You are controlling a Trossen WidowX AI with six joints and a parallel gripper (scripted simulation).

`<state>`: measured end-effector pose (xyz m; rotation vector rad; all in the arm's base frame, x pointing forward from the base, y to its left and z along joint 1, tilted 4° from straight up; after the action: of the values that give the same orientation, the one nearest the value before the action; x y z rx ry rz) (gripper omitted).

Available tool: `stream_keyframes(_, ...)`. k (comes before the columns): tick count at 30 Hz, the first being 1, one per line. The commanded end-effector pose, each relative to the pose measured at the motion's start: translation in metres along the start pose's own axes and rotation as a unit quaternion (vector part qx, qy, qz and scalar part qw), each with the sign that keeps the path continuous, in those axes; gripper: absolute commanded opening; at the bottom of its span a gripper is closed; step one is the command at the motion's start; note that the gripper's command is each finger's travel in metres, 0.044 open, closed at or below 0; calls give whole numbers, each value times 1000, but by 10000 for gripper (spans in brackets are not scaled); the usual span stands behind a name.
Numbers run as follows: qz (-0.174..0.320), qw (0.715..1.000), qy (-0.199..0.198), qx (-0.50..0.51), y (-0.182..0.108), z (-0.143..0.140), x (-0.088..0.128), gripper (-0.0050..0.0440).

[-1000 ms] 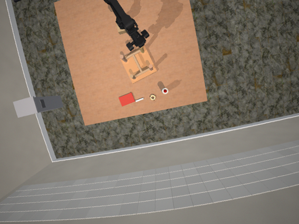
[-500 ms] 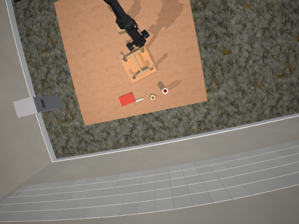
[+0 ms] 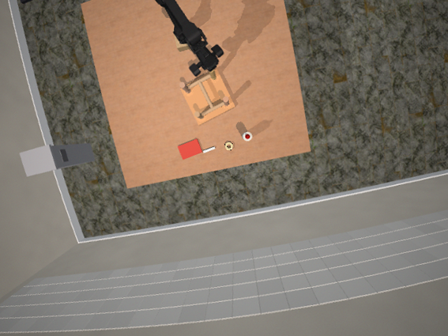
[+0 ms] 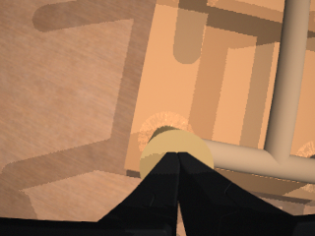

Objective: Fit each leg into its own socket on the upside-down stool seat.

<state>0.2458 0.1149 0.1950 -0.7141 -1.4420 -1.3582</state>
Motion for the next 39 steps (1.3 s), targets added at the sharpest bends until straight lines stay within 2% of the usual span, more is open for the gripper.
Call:
stream_keyframes(1,35,999,-14,-4,-8,-5,-25,0)
stream_keyframes(24,35,999,-14,-4,-7,-5,-24,0)
stream_keyframes(39,23,1000,-10,-3,-1,-3,-8,0)
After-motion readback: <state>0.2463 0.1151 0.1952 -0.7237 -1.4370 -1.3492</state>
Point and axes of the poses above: the point midway between the two fingers, 35 mm back from their tips, its own x axis back along the fingers, its own z axis across the jaws, y = z × x, the point moved 1 cm from there along x, back along the fingers, and after that the axes turned 12 degrees about -x, right-handed, at the moved point
